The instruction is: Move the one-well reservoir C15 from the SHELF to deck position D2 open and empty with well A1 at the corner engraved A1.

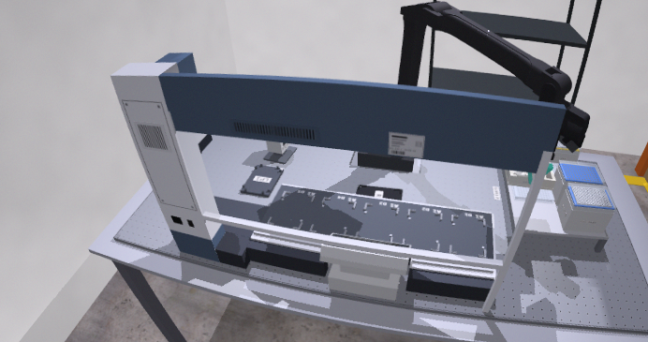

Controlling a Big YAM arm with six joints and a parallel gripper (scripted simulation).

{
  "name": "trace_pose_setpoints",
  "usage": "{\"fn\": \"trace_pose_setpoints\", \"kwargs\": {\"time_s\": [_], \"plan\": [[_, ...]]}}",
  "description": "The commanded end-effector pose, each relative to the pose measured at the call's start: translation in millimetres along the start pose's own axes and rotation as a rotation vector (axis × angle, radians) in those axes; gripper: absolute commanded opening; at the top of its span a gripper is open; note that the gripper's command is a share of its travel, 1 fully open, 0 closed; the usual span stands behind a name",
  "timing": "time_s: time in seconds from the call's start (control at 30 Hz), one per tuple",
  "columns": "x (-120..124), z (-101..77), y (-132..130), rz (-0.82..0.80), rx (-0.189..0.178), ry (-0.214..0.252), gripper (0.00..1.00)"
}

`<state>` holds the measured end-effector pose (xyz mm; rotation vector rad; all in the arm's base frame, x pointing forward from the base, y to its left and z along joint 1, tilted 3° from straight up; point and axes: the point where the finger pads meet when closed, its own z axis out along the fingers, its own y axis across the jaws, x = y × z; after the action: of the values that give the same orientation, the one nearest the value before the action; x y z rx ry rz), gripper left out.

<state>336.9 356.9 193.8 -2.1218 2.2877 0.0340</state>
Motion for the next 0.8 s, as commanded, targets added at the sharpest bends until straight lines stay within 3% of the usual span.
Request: {"fn": "trace_pose_setpoints", "kwargs": {"time_s": [0.0,0.77], "plan": [[4.5,-24.2,-7.8,-0.010,0.043,-0.057,0.00],[53.4,-21.2,-6.6,-0.011,0.043,-0.054,0.00]]}}
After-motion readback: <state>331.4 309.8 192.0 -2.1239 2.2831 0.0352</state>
